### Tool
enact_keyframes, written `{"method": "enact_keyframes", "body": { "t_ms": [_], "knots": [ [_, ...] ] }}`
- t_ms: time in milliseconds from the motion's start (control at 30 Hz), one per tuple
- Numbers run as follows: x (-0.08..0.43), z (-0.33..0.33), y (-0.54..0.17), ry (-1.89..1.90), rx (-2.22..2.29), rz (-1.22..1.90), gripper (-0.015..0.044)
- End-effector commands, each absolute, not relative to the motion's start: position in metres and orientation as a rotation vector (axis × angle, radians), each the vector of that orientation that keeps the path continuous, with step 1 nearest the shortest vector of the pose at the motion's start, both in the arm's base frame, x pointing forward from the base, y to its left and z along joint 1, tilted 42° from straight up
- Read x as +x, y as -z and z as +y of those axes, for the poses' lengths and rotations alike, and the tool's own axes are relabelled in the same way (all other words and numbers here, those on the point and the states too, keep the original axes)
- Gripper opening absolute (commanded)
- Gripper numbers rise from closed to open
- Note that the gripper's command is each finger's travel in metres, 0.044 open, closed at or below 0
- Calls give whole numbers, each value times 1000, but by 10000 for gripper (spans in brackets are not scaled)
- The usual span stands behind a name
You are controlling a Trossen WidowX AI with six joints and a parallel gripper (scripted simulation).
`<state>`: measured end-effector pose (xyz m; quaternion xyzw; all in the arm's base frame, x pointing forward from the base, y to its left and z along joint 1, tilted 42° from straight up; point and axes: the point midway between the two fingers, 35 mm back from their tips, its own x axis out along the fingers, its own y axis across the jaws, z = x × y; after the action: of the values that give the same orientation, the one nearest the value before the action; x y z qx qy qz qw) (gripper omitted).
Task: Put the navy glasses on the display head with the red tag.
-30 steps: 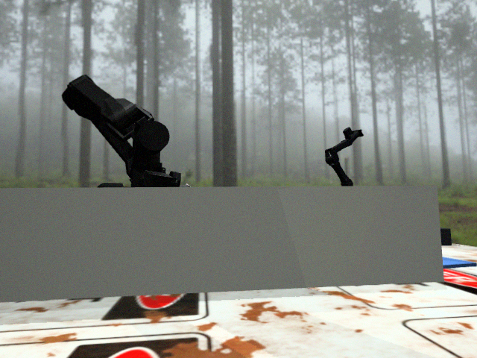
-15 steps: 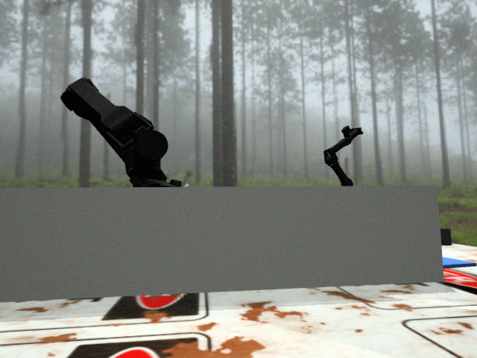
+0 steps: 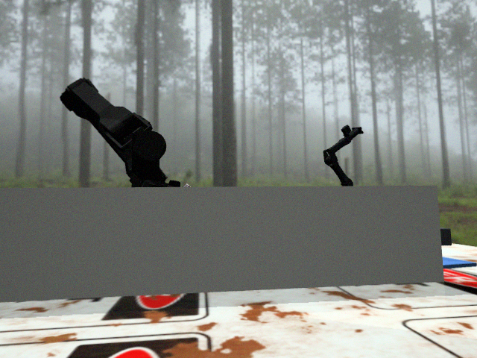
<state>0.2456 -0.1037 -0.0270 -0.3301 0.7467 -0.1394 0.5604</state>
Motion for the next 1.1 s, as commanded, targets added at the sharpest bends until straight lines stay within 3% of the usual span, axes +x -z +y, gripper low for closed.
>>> {"method": "enact_keyframes", "body": {
  "t_ms": [0, 167, 1067],
  "knots": [
    [245, -104, 27, 329, -777, 1760, 34],
    [245, -104, 27, 329, -777, 1760, 0],
    [267, -34, -43, 325, -780, 1756, 0]
  ]
}}
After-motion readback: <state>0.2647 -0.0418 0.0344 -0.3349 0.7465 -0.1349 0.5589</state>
